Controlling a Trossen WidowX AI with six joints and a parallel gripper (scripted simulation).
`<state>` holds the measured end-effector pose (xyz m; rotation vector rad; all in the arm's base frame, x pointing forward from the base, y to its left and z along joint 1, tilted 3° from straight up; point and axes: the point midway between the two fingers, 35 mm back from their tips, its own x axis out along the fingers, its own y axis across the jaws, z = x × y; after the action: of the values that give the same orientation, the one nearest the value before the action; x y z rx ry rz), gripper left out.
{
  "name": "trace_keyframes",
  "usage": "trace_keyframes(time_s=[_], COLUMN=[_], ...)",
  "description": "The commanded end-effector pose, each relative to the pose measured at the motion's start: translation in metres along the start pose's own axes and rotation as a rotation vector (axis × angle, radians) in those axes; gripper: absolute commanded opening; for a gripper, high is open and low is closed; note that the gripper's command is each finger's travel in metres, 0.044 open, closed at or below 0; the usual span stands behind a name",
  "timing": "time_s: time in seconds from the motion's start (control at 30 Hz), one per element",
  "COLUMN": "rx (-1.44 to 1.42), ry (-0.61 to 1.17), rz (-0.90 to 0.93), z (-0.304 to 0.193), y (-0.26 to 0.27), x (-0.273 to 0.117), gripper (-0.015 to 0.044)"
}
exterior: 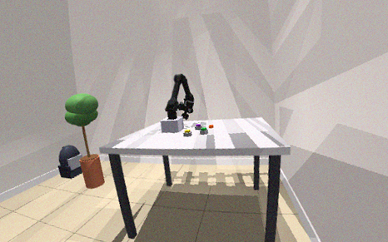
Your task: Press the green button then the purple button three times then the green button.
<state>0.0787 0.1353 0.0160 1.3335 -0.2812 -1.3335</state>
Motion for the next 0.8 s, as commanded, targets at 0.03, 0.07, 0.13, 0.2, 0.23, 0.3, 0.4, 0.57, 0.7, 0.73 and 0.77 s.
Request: trace_keyframes(time_s=[0.03,0.07,0.13,0.2,0.23,0.3,0.4,0.57,0.7,0.73,0.77], rx=[0.059,0.134,0.317,0.503,0.597,0.785,1.071,1.549,1.930,2.025,2.119], ry=[-0.022,-0.050,-0.121,-0.199,-0.240,-0.326,-0.463,-0.712,-0.927,-0.983,-1.040], rz=[-0.029,-0.063,-0.140,-0.208,-0.239,-0.294,-0.361,-0.427,-0.440,-0.437,-0.433], z=[-0.003,-0.007,-0.016,-0.026,-0.031,-0.040,-0.053,-0.071,-0.080,-0.081,-0.081], y=[0.002,0.004,0.009,0.016,0.020,0.028,0.043,0.074,0.104,0.112,0.120], x=[0.002,0.004,0.009,0.015,0.019,0.026,0.039,0.065,0.092,0.100,0.108], gripper=[0.0400,0.0400,0.0400,0.0400,0.0400,0.0400,0.0400,0.0400,0.0400,0.0400,0.0400])
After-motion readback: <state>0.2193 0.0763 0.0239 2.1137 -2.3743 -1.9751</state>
